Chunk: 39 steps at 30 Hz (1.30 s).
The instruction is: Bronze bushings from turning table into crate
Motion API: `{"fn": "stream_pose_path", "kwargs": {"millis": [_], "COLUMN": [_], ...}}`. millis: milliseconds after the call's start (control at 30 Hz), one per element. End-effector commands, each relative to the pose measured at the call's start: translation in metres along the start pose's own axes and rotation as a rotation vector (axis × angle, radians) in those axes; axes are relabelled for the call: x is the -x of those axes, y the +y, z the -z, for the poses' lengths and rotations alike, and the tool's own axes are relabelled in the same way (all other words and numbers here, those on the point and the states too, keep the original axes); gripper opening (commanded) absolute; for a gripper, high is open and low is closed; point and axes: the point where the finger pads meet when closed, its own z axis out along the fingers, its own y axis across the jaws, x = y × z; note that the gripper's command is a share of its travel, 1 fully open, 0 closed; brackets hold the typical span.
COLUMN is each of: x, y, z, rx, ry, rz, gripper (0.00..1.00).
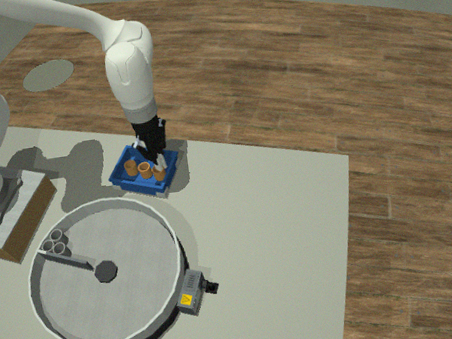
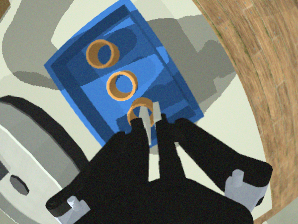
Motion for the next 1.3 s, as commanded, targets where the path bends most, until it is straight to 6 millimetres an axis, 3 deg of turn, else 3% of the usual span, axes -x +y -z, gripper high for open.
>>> {"fn": "stream_pose_path", "kwargs": {"millis": [0,867,900,1267], "x": [-0.002,-0.002,-0.002,-0.002], "y": [0.0006,0.0006,0.0006,0.0006], "z": [-0.0025,-0.0025,-0.0025,-0.0025], "rx": [0.003,0.003,0.003,0.003], "ry": [0.002,0.002,0.002,0.002], "rz": [-0.005,-0.005,-0.005,-0.005], "gripper": [0.0,0.0,0.1,0.1]}}
